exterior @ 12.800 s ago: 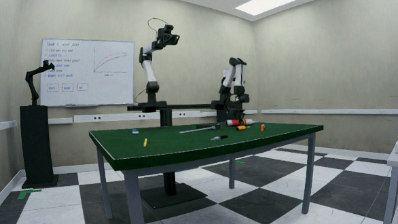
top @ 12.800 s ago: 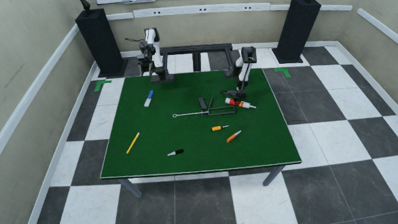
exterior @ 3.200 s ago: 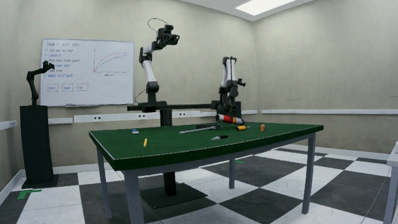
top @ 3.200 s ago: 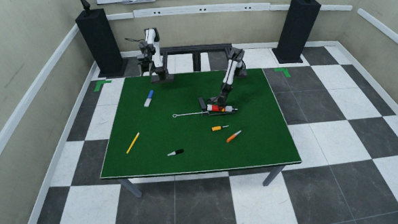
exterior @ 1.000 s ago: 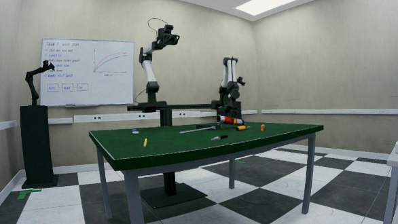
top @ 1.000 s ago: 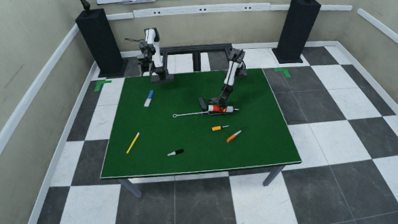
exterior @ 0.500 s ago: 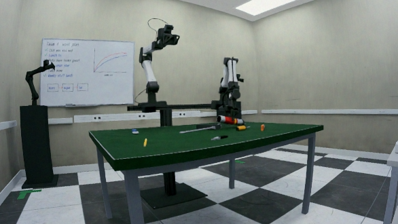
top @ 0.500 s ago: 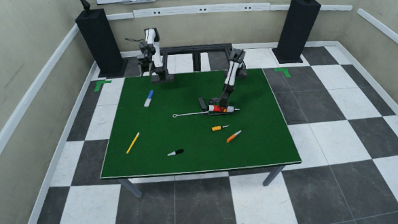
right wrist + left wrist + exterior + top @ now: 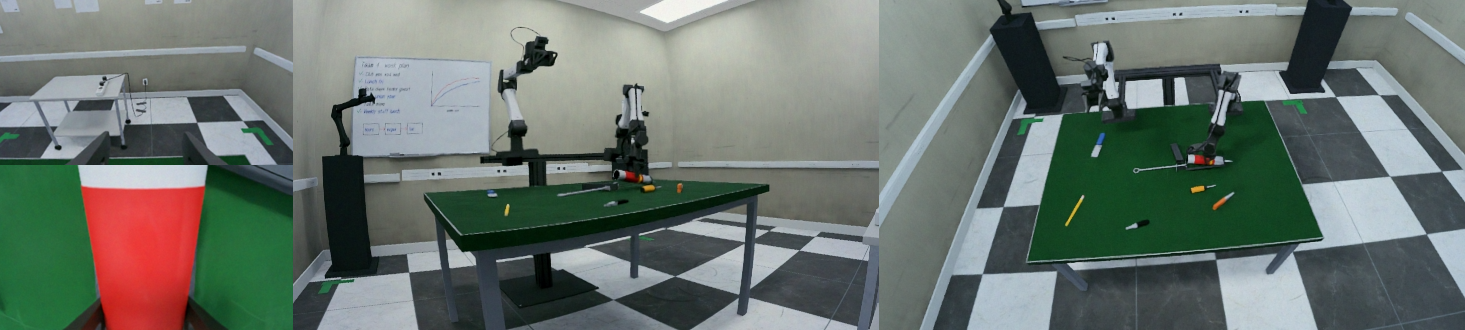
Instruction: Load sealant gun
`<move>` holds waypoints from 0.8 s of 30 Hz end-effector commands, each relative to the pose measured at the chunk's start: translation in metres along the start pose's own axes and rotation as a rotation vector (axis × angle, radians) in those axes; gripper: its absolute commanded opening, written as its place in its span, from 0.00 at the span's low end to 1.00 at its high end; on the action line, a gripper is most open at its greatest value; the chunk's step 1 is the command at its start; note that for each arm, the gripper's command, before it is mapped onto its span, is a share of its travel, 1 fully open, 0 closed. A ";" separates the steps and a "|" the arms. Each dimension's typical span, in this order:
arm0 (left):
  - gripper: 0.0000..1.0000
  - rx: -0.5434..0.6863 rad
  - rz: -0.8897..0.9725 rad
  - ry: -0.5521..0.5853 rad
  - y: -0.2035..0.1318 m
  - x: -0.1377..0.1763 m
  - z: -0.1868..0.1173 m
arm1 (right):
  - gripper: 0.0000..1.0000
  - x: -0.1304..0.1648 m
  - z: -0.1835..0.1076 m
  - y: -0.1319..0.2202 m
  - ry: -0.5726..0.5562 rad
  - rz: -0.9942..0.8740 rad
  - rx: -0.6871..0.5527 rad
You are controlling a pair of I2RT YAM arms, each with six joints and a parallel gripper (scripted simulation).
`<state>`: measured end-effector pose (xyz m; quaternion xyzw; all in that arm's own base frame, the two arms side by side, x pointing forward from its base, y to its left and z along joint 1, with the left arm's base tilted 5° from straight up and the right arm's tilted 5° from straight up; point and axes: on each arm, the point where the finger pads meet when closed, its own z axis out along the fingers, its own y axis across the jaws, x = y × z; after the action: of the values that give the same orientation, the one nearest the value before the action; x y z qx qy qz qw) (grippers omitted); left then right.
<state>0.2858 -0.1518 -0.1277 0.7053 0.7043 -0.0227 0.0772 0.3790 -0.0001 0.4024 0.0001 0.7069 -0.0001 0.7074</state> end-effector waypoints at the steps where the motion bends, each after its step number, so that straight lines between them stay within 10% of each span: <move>1: 0.00 -0.045 0.018 -0.046 0.014 -0.016 -0.016 | 0.51 0.001 -0.003 0.003 0.003 0.005 -0.007; 24: 0.00 -0.077 0.017 -0.004 0.027 -0.017 -0.012 | 0.51 0.001 -0.003 0.003 0.003 0.005 -0.007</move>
<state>0.2866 -0.1518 -0.1324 0.7062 0.7055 -0.0052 0.0598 0.3790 -0.0001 0.4024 0.0001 0.7069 -0.0001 0.7074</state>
